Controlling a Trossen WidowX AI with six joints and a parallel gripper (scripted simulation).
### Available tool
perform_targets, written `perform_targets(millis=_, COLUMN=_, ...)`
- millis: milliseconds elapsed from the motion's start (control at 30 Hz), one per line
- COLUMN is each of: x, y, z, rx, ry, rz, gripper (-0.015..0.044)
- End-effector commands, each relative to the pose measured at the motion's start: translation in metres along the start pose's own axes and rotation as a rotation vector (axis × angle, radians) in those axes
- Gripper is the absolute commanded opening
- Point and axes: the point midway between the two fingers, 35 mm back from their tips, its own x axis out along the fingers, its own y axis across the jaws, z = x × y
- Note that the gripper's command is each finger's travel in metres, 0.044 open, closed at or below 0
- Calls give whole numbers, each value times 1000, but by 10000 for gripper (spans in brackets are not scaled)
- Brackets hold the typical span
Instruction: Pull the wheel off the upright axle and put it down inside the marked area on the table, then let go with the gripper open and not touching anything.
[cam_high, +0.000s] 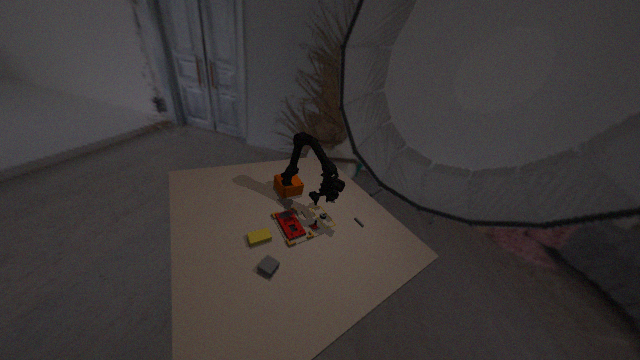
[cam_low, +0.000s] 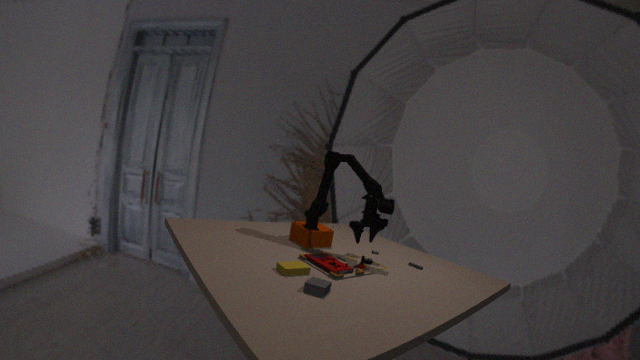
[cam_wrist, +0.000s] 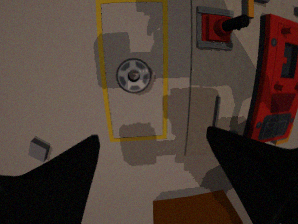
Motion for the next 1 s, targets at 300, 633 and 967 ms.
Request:
perform_targets(millis=300, x=-25, y=-21, z=-47, rx=5, ry=2, rz=-5, gripper=440)
perform_targets(millis=633, x=-25, y=-21, z=-47, rx=5, ry=2, rz=-5, gripper=440)
perform_targets(millis=967, x=-25, y=-21, z=-47, rx=5, ry=2, rz=-5, gripper=440)
